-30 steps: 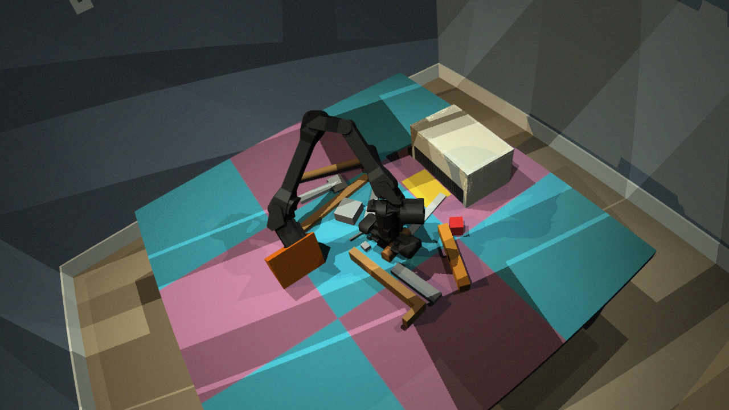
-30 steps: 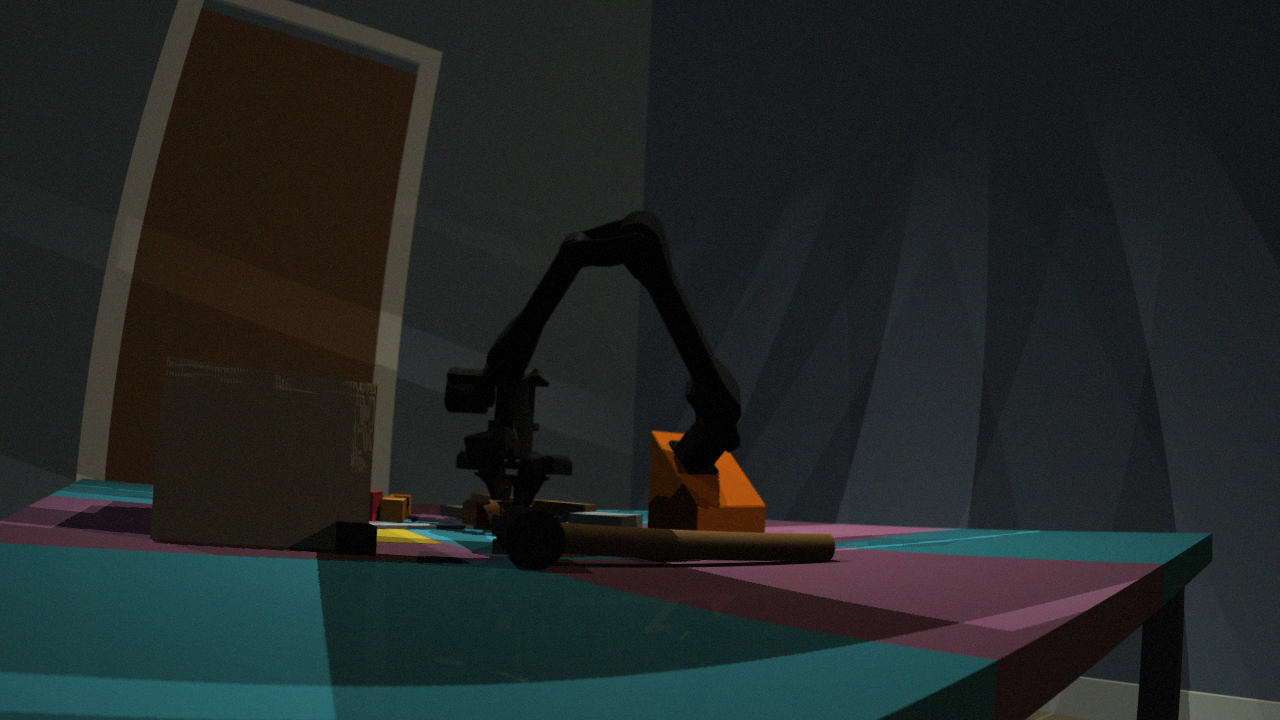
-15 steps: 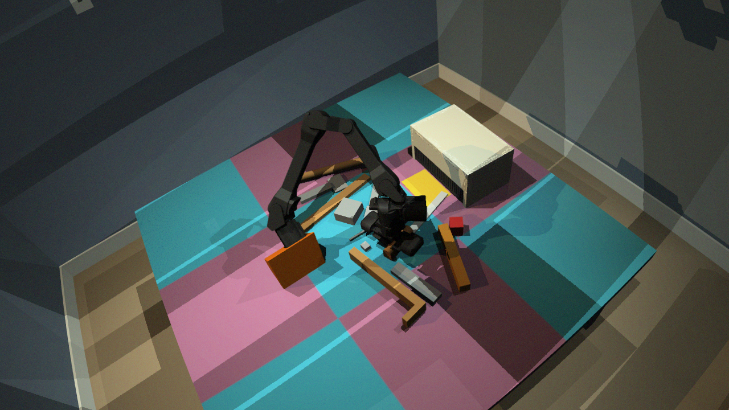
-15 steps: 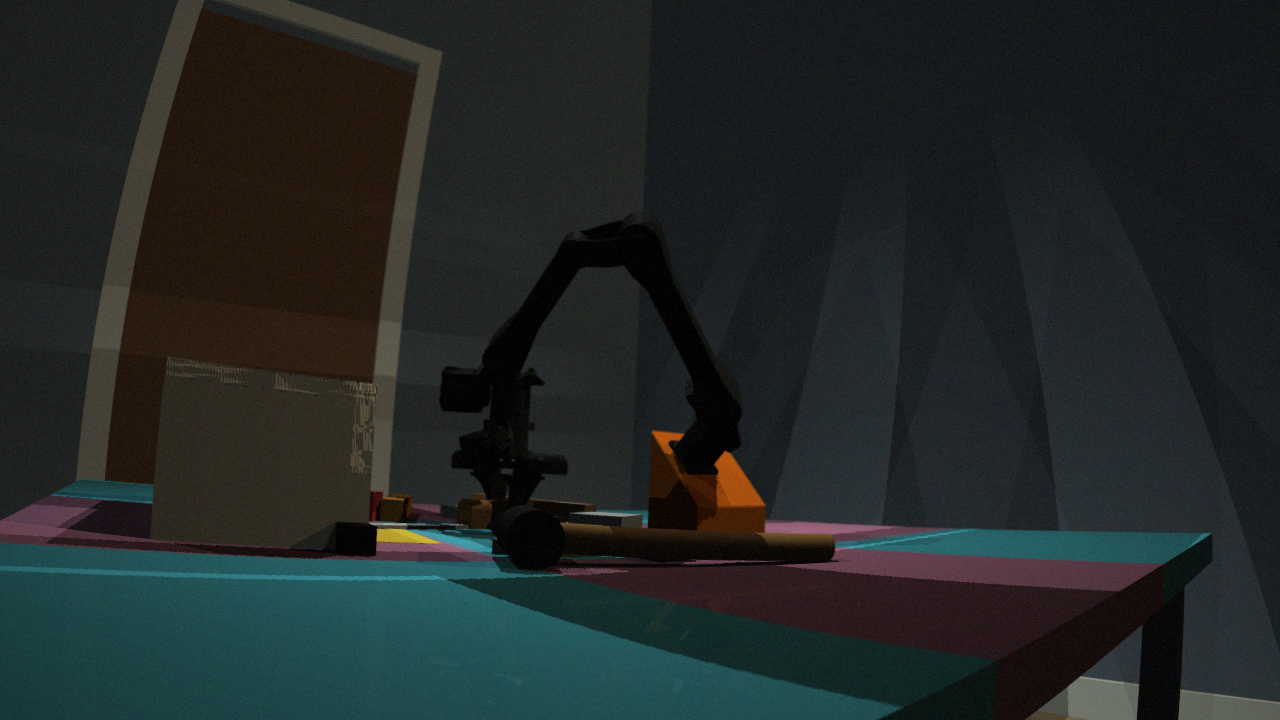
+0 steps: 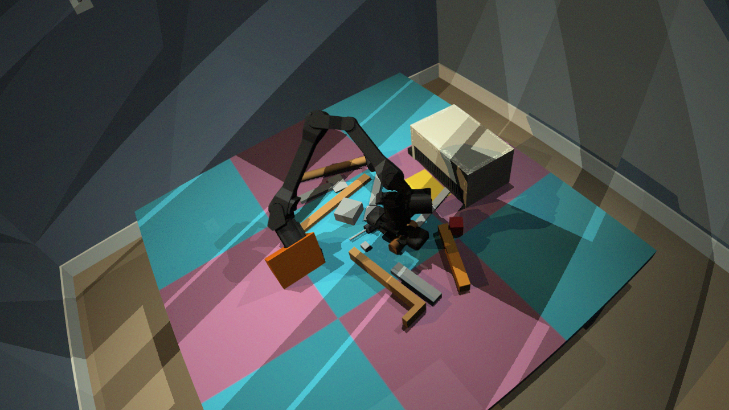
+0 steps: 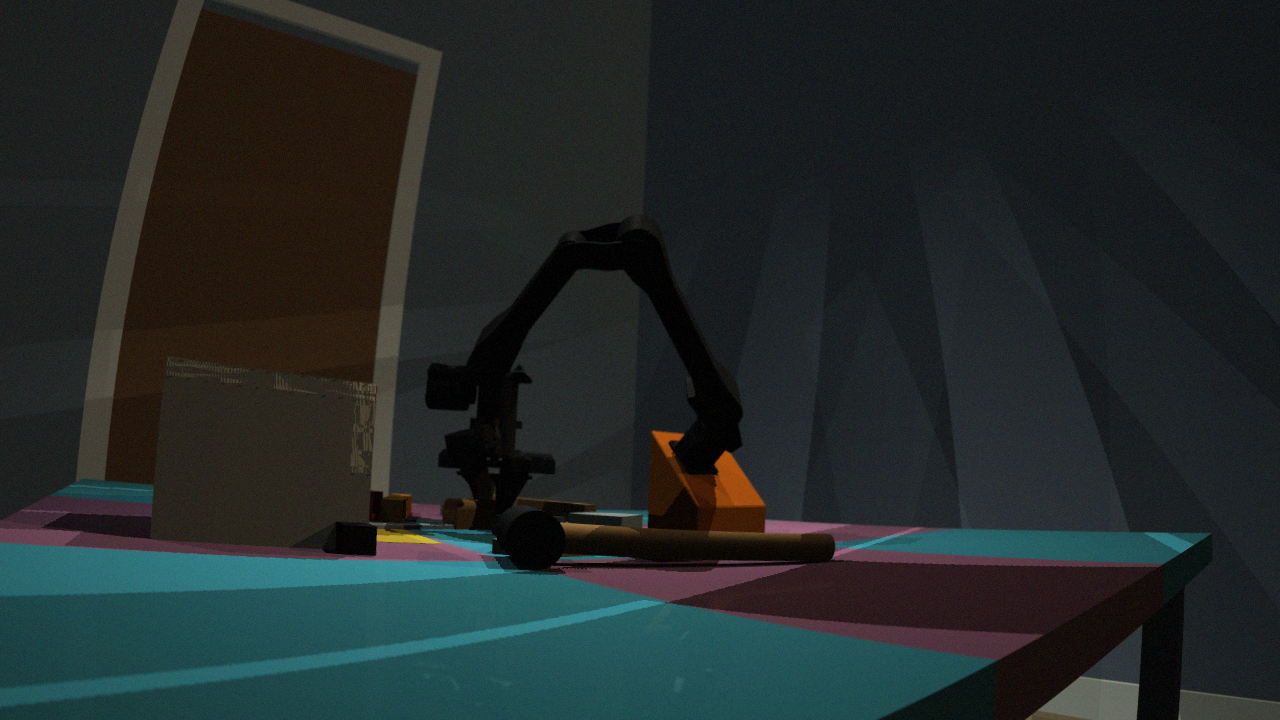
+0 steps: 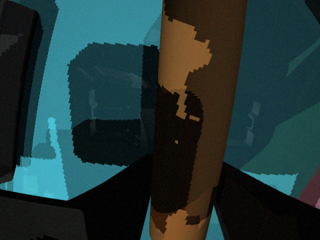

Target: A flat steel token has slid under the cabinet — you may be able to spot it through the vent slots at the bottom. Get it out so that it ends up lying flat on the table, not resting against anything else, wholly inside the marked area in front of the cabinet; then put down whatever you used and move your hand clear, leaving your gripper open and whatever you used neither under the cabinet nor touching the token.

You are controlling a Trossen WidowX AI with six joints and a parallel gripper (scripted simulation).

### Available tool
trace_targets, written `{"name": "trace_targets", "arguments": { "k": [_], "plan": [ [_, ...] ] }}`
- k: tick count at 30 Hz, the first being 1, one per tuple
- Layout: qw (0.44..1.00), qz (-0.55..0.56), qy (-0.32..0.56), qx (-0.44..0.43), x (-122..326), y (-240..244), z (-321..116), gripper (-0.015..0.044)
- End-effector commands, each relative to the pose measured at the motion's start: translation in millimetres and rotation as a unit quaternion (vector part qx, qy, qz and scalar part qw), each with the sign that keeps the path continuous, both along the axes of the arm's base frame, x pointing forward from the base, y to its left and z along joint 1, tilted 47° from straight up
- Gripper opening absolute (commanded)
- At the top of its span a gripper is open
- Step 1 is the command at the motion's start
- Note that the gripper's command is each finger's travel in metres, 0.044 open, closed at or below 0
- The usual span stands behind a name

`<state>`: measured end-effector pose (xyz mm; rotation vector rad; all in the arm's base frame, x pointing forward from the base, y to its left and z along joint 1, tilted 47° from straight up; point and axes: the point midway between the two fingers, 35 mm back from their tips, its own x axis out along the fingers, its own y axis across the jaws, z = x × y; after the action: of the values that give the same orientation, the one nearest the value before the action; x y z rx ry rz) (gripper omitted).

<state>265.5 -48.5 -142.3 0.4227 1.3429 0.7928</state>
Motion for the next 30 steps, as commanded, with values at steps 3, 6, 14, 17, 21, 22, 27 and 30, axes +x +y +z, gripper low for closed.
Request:
{"name": "trace_targets", "arguments": {
  "k": [3, 6, 14, 17, 21, 22, 27, 30],
  "plan": [
    [1.000, -0.001, -0.002, 0.000, 12, 1, 2, 0.0000],
    [1.000, -0.001, -0.002, 0.000, 16, 2, 3, 0.0000],
    [1.000, -0.001, -0.002, 0.001, 28, 4, 5, 0.0000],
    [1.000, -0.001, -0.002, 0.001, 32, 4, 6, 0.0000],
    [1.000, -0.001, -0.002, 0.001, 38, 5, 7, 0.0000],
    [1.000, -0.001, -0.002, 0.001, 39, 5, 8, 0.0000],
    [1.000, -0.001, -0.003, 0.001, 46, 7, 9, 0.0000],
    [1.000, -0.001, -0.003, 0.001, 50, 7, 10, 0.0000]
  ]
}}
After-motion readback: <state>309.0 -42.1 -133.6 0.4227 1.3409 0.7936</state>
